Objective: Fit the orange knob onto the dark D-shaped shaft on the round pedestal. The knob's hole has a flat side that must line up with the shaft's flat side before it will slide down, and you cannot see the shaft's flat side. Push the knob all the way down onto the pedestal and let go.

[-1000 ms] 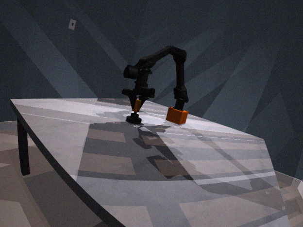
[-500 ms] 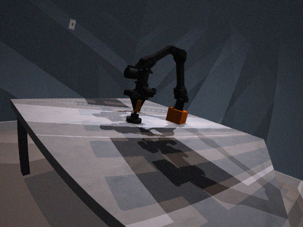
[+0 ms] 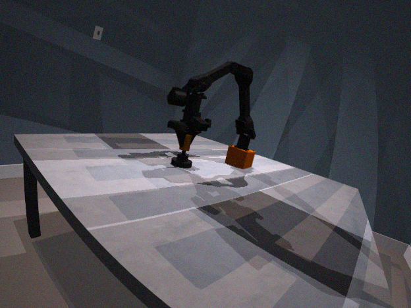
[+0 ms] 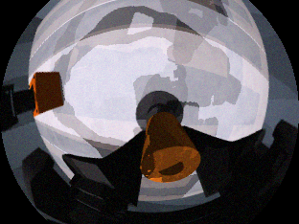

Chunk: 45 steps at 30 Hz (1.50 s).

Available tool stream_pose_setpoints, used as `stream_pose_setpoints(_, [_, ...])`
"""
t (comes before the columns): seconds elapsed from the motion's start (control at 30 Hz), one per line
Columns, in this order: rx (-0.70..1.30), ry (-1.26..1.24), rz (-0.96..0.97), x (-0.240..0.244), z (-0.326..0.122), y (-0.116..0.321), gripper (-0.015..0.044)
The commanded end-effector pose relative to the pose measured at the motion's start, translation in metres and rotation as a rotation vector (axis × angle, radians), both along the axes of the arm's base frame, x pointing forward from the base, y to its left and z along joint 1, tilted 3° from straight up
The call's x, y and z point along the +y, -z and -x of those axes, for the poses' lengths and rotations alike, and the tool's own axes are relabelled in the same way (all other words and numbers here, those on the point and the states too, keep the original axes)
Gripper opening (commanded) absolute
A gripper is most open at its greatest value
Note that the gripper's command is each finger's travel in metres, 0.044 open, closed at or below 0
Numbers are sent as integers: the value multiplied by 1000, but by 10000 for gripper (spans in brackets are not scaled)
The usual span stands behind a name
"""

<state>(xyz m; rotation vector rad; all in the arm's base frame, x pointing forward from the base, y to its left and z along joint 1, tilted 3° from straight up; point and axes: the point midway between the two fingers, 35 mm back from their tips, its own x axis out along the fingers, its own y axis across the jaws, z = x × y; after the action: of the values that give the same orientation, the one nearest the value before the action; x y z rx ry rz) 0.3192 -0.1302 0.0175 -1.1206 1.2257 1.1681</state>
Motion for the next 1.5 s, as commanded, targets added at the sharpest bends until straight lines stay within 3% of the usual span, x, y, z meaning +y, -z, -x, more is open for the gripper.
stream_pose_setpoints(0.0, [-1,-5,4,-1,-2,1,0])
stream_pose_setpoints(0.8, [-1,-5,4,1,4,0,0])
stream_pose_setpoints(1.03, [-7,-204,3,1,3,-2,0])
stream_pose_setpoints(1.47, [-8,-215,3,-1,-2,0,0])
